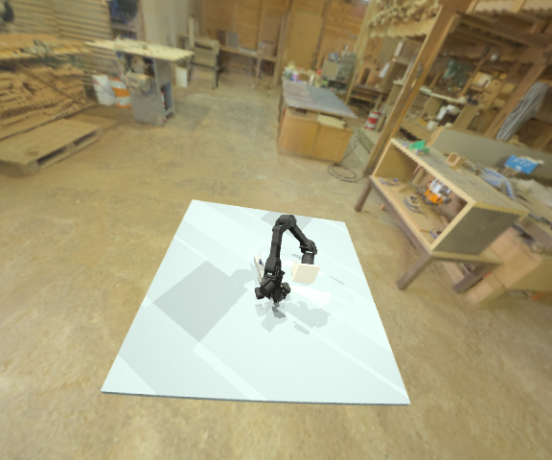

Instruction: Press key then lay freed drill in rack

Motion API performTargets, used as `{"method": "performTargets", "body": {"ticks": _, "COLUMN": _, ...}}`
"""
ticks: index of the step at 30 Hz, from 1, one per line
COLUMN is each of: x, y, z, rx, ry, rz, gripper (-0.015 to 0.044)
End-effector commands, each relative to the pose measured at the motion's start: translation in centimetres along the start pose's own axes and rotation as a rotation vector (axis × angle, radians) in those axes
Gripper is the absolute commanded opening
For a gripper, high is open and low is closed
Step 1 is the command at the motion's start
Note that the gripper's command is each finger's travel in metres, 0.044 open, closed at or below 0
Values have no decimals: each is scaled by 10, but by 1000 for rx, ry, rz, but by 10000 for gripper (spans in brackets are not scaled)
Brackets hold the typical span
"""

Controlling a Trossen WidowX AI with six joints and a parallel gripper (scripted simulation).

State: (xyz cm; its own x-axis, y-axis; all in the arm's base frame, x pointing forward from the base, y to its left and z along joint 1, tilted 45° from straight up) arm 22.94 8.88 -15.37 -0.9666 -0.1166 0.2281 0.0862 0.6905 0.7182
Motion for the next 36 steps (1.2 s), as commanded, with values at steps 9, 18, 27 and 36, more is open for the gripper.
{"method": "performTargets", "body": {"ticks": 9, "x": 1, "y": 7, "z": 0, "rx": -4, "ry": -7, "rz": 0, "gripper": 0}}
{"method": "performTargets", "body": {"ticks": 18, "x": 1, "y": 11, "z": -1, "rx": -4, "ry": -7, "rz": 0, "gripper": 0}}
{"method": "performTargets", "body": {"ticks": 27, "x": 2, "y": 14, "z": -1, "rx": -4, "ry": -7, "rz": 0, "gripper": 0}}
{"method": "performTargets", "body": {"ticks": 36, "x": 2, "y": 18, "z": -1, "rx": -5, "ry": -7, "rz": 0, "gripper": 0}}
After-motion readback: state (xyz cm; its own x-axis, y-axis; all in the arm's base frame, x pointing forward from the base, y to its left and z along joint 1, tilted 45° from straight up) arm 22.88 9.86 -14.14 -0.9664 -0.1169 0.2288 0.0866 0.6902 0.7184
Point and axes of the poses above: the point midway between the two fingers, 35 mm back from their tips, its own y axis back along the fingers, its own x axis across the jaws, z = x × y, the point moved 4 cm from there along y, back along the fingers, and after that the axes turned 3 degrees about y, right-handed, at the moved point
